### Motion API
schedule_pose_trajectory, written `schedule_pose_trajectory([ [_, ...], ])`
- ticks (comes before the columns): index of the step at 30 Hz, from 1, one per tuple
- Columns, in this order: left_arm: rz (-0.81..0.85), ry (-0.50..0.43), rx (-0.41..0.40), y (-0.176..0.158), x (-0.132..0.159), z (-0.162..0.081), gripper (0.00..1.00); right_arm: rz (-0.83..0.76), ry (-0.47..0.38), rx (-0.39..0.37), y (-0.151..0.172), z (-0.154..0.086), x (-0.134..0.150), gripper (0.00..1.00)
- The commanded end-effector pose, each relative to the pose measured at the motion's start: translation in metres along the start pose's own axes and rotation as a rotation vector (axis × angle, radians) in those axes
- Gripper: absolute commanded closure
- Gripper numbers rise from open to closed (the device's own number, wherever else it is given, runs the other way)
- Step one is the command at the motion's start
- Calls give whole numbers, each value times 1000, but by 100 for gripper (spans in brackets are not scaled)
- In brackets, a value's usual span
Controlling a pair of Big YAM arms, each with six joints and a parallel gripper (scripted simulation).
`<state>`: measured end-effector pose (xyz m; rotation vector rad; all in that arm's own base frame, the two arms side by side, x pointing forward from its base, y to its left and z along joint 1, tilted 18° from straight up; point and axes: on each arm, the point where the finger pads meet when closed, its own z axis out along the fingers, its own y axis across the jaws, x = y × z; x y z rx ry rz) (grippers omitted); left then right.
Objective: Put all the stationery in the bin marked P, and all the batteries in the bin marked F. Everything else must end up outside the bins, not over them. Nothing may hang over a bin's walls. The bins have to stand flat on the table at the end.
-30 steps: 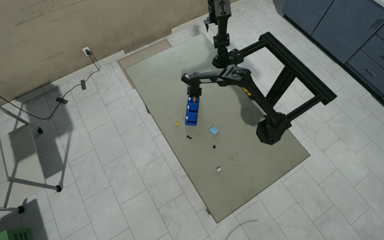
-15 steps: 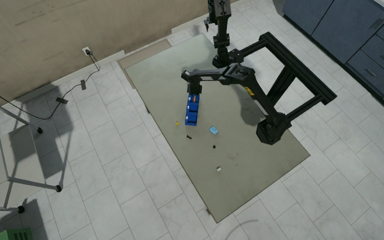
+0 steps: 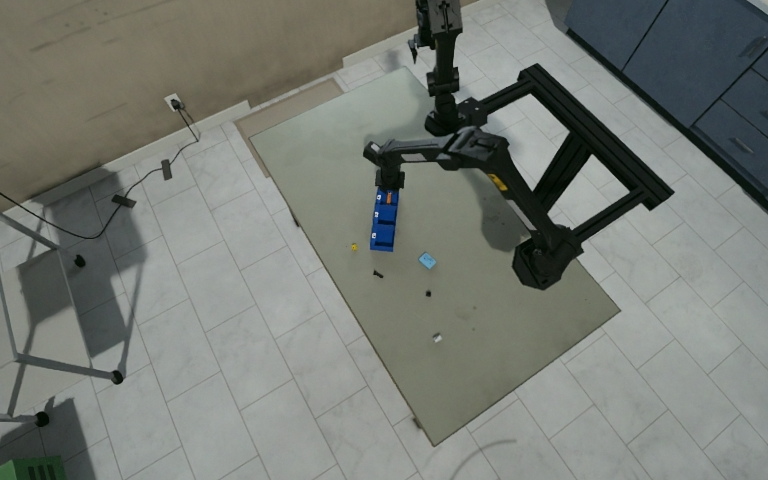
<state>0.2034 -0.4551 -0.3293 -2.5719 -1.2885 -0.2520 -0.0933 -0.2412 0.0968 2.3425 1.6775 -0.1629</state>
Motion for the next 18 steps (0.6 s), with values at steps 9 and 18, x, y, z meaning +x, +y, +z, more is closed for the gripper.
schedule_pose_trajectory([
  [9, -3, -18, -26, 12, -9, -12, 72, 15, -36, 6, -4, -16, -24, 0],
  [18, -4, -24, -34, 18, -17, -18, 72, 15, -36, 6, -4, -16, -24, 0],
])
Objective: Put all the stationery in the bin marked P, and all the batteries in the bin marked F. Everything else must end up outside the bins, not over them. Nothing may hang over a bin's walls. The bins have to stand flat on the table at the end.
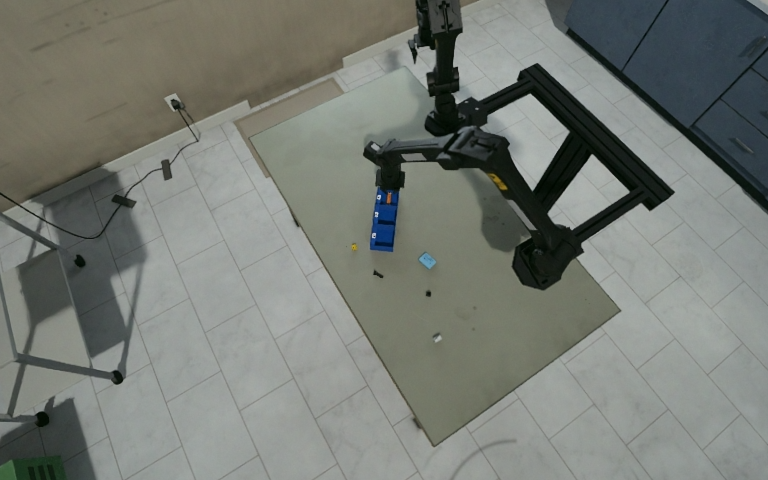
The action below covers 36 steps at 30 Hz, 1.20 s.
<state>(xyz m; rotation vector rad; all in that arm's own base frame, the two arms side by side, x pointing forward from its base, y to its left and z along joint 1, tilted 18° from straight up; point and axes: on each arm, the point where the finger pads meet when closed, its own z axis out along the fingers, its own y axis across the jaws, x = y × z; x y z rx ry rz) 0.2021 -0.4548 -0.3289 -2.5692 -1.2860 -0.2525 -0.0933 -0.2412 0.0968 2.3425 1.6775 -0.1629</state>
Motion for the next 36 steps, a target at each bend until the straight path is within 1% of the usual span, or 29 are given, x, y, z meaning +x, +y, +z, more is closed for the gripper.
schedule_pose_trajectory([
  [1, -5, -25, -36, 19, -16, -17, 72, 15, -36, 6, -4, -16, -24, 0],
  [6, -5, -25, -35, 19, -16, -16, 72, 15, -36, 6, -4, -16, -24, 0],
  [7, -80, -30, -35, 13, 5, -19, 47, 15, -36, 6, -4, -16, -24, 0],
  [9, -180, -28, -36, 3, 20, -19, 47, 15, -36, 6, -4, -16, -24, 0],
  [18, -419, -21, -18, -41, 82, -16, 47, 15, -36, 6, -4, -16, -24, 0],
  [20, -419, -21, -18, -41, 82, -16, 47, 15, -36, 6, -4, -16, -24, 0],
  [21, -496, -19, -12, -46, 89, -15, 47, 15, -36, 6, -4, -16, -24, 0],
  [29, -714, -15, -4, -85, 145, -13, 47, 15, -36, 6, -4, -16, -24, 0],
  [35, -887, -23, -19, -114, 187, -12, 47, 15, -36, 6, -4, -16, -24, 0],
  [36, -887, -23, -19, -114, 187, -12, 47, 15, -36, 6, -4, -16, -24, 0],
])
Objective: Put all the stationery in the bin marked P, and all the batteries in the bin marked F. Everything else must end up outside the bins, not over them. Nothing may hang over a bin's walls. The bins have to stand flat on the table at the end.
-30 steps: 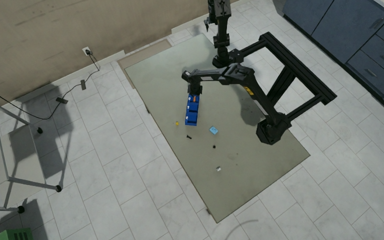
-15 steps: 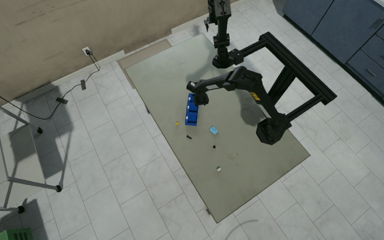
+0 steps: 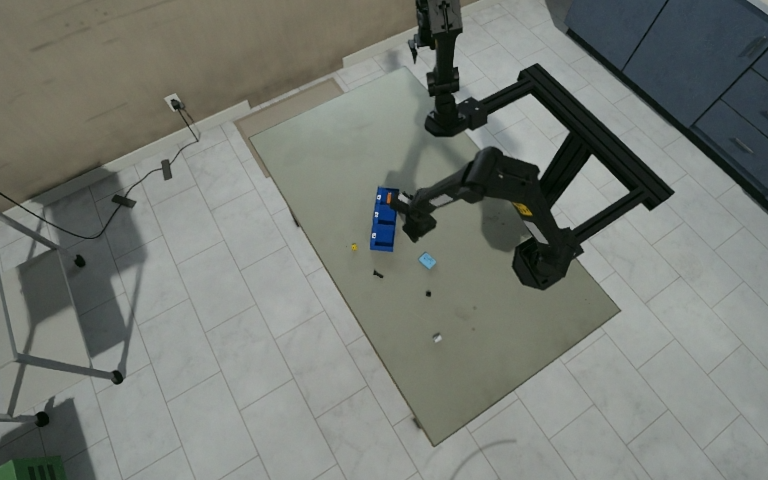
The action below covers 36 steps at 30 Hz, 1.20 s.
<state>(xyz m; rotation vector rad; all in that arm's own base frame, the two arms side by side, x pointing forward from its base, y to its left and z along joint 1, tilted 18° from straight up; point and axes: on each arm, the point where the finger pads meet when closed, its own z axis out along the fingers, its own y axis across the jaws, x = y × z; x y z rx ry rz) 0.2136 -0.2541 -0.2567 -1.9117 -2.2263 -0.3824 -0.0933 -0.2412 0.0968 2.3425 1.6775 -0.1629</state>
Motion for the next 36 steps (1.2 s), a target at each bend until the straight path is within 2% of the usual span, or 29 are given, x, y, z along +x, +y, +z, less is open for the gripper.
schedule_pose_trajectory([
  [1, -95, -36, -17, 8, 4, -5, 47, 15, -36, 6, -4, -16, -24, 0],
  [10, -104, -37, -23, 20, 72, -2, 47, 15, -36, 6, -4, -16, -24, 0],
  [12, -95, -7, -3, 11, 81, 10, 47, 15, -36, 6, -4, -16, -24, 0],
  [14, -75, -32, -22, 14, 61, 5, 47, 15, -36, 6, -4, -16, -24, 0],
  [16, -75, -32, -21, 14, 58, 3, 47, 15, -36, 6, -4, -16, -24, 0],
  [18, -75, -32, -21, 14, 58, 3, 47, 15, -36, 6, -4, -16, -24, 0],
  [19, -101, -45, -24, 23, 57, -4, 47, 15, -36, 6, -4, -16, -24, 0],
  [30, -90, -15, -10, 8, 69, 3, 47, 15, -36, 6, -4, -16, -24, 0],
  [36, -98, -25, -15, 14, 65, 2, 47, 15, -36, 6, -4, -16, -24, 0],
])
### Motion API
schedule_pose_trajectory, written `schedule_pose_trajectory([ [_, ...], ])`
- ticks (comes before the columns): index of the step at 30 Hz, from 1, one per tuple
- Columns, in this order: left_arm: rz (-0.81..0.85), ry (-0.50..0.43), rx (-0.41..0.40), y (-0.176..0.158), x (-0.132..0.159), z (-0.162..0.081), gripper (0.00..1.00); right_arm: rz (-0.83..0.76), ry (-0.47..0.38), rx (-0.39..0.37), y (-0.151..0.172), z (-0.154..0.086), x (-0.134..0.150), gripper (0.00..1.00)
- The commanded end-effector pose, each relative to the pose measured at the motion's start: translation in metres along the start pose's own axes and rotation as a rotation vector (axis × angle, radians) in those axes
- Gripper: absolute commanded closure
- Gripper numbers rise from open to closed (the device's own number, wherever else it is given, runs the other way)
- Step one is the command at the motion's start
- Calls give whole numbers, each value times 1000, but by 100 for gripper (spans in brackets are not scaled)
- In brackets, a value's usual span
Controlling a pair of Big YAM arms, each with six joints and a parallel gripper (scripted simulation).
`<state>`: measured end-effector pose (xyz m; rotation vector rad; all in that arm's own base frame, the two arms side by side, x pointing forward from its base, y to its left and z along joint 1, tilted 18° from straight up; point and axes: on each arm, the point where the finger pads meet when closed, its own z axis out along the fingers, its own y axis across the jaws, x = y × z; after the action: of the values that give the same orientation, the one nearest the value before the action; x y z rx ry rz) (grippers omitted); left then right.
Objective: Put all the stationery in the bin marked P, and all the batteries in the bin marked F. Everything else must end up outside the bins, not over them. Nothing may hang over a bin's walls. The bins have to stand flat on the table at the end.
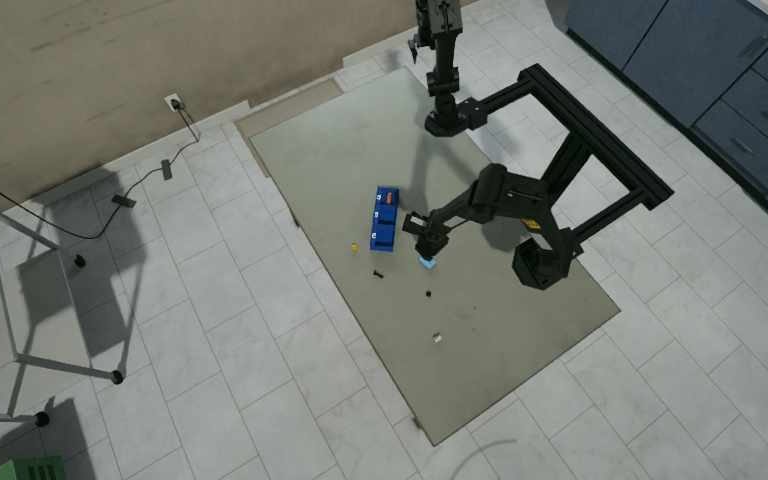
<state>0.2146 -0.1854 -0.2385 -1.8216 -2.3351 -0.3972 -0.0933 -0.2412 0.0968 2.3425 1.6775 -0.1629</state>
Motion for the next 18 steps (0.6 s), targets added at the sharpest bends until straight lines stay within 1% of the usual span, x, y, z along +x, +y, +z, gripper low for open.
schedule_pose_trajectory([
  [1, -2, -13, -5, 2, -5, -2, 47, 15, -36, 6, -4, -16, -24, 0],
  [3, 2, -9, -3, -4, -1, -1, 47, 15, -36, 6, -4, -16, -24, 0],
  [4, -2, -13, -5, 2, -5, -2, 47, 15, -36, 6, -4, -16, -24, 0],
  [5, 2, -10, -3, -4, -2, -2, 47, 15, -36, 6, -4, -16, -24, 0],
  [16, -3, -15, -4, -2, -1, -2, 47, 15, -36, 6, -4, -16, -24, 0],
  [17, -2, -1, 4, -2, 2, 9, 47, 15, -36, 6, -4, -16, -24, 0],
  [18, -3, -10, 0, 3, -3, 12, 47, 15, -36, 6, -4, -16, -24, 0],
])
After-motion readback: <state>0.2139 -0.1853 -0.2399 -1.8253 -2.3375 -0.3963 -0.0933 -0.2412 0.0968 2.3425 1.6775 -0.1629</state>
